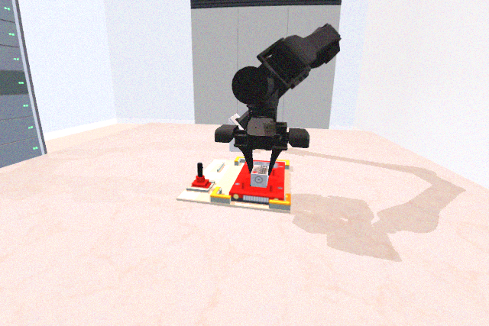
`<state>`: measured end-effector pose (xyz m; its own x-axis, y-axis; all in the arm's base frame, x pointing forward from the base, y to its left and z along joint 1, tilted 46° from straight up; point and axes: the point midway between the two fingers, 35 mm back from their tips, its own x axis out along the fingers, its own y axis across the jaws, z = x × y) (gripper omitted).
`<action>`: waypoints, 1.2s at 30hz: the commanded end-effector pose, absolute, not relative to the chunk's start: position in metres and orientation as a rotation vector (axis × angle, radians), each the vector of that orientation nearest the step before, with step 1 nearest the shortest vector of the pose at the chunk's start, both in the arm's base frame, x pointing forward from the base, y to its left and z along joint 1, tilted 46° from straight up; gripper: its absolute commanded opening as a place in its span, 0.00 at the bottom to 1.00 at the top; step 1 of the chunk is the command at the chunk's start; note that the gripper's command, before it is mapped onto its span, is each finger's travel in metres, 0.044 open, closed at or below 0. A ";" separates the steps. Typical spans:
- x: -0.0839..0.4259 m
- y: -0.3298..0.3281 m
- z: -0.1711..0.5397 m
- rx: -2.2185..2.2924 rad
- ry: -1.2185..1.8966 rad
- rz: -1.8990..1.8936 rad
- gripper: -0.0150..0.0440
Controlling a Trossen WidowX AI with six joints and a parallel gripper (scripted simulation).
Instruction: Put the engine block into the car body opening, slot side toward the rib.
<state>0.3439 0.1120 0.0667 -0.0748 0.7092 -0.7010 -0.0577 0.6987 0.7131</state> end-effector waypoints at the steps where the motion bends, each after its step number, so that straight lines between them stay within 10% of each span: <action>1: 0.344 0.113 0.066 0.564 1.526 0.690 0.52; 15: 0.344 0.115 0.065 0.564 1.526 0.690 0.52; 26: 0.344 0.114 0.065 0.557 1.527 0.690 1.00; 36: 0.345 0.106 0.072 0.562 1.526 0.689 1.00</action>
